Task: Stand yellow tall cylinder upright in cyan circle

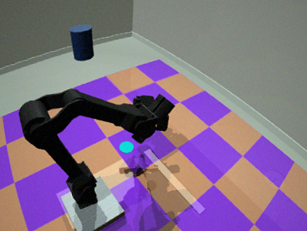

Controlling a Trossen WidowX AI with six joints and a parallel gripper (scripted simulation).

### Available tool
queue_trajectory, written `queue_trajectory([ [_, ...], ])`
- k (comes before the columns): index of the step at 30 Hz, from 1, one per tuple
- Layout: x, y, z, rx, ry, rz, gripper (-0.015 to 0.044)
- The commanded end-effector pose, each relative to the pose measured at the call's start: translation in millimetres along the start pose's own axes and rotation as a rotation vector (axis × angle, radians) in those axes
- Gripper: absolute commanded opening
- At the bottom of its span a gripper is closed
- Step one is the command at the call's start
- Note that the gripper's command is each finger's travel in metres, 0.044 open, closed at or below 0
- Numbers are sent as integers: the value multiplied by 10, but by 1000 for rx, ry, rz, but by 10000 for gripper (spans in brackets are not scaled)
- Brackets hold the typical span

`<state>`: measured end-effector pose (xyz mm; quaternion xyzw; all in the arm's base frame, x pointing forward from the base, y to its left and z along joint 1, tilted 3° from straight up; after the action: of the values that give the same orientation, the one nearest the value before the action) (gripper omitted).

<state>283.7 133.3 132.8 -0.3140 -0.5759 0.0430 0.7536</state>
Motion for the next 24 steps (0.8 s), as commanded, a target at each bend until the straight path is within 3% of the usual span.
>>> queue_trajectory([
  [1, -12, -14, 3, 6, 5, -25, 105],
  [24, -69, -117, 13, 24, -15, -155, 105],
])
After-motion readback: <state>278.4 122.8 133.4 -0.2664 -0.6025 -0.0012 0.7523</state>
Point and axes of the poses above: the point midway between the two fingers, 35 mm back from their tips, its own y axis out along the fingers, its own z axis across the jaws, x = y × z, the point moved 3 cm from there along -y, back along the fingers, and after that the axes turned 2 degrees about -y, right-handed, at the moved point
